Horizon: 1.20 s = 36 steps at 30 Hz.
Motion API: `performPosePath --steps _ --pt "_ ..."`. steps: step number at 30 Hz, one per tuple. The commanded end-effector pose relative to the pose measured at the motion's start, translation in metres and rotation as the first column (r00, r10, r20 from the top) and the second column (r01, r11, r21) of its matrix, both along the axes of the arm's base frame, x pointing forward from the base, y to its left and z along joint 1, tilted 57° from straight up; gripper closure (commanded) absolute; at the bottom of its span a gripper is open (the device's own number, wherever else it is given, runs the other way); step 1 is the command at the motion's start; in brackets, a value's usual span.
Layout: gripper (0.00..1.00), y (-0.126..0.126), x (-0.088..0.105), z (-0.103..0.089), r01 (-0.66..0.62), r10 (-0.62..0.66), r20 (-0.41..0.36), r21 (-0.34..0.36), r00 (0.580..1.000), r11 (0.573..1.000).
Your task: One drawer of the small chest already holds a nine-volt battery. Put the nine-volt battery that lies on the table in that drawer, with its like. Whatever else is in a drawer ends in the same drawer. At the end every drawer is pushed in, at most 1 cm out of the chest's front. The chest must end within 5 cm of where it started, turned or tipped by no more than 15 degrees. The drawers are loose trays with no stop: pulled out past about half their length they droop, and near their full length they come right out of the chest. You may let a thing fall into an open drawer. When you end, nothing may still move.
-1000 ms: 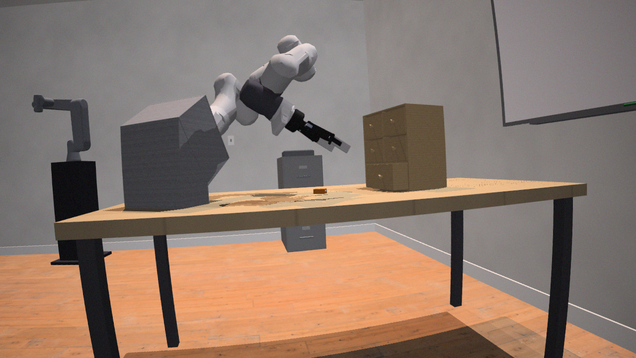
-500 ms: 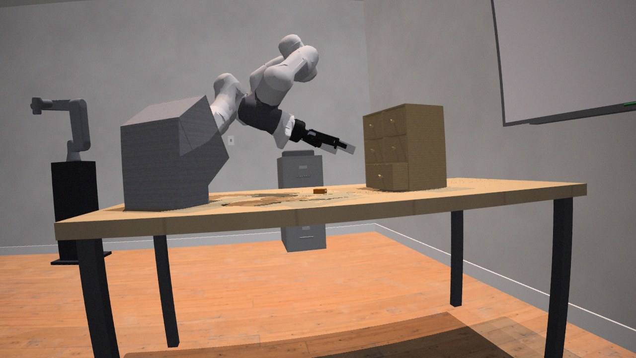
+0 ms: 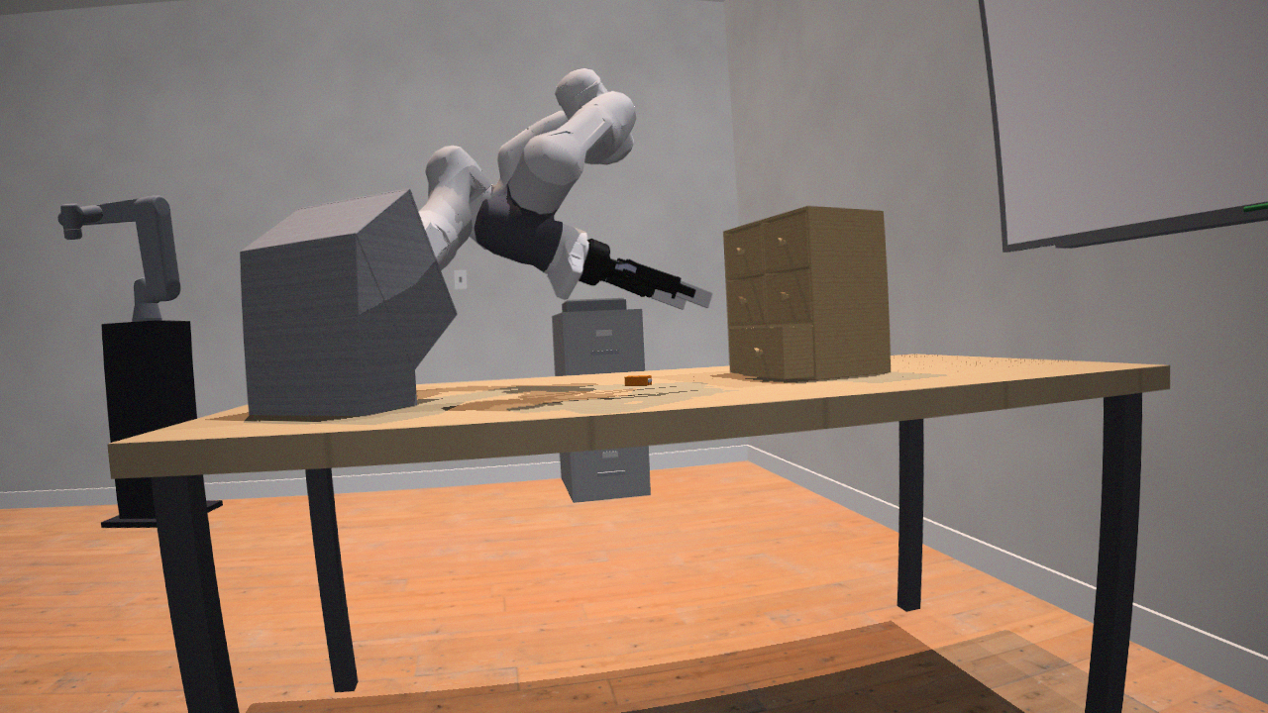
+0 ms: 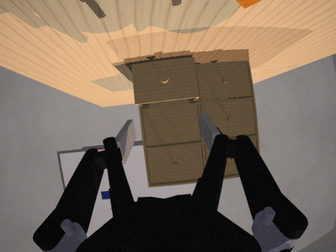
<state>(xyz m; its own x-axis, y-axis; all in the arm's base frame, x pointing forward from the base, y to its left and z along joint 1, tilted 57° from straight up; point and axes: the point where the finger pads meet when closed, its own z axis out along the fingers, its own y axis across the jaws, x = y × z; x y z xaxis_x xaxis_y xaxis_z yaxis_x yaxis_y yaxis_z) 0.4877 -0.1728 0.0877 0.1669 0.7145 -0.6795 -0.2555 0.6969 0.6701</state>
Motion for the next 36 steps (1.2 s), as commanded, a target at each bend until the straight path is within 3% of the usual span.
performPosePath --steps 1,21,31,36 --pt "1.0 -0.002 0.001 0.001 0.011 -0.011 0.006 -0.016 1.0 1.0" --pt "1.0 0.0 0.004 0.0 0.011 -0.011 0.006 -0.016 1.0 1.0" --pt "1.0 0.013 0.03 -0.004 0.011 -0.011 0.006 -0.016 1.0 1.0" --pt "1.0 0.028 0.056 -0.009 0.011 -0.011 0.006 -0.016 1.0 1.0"
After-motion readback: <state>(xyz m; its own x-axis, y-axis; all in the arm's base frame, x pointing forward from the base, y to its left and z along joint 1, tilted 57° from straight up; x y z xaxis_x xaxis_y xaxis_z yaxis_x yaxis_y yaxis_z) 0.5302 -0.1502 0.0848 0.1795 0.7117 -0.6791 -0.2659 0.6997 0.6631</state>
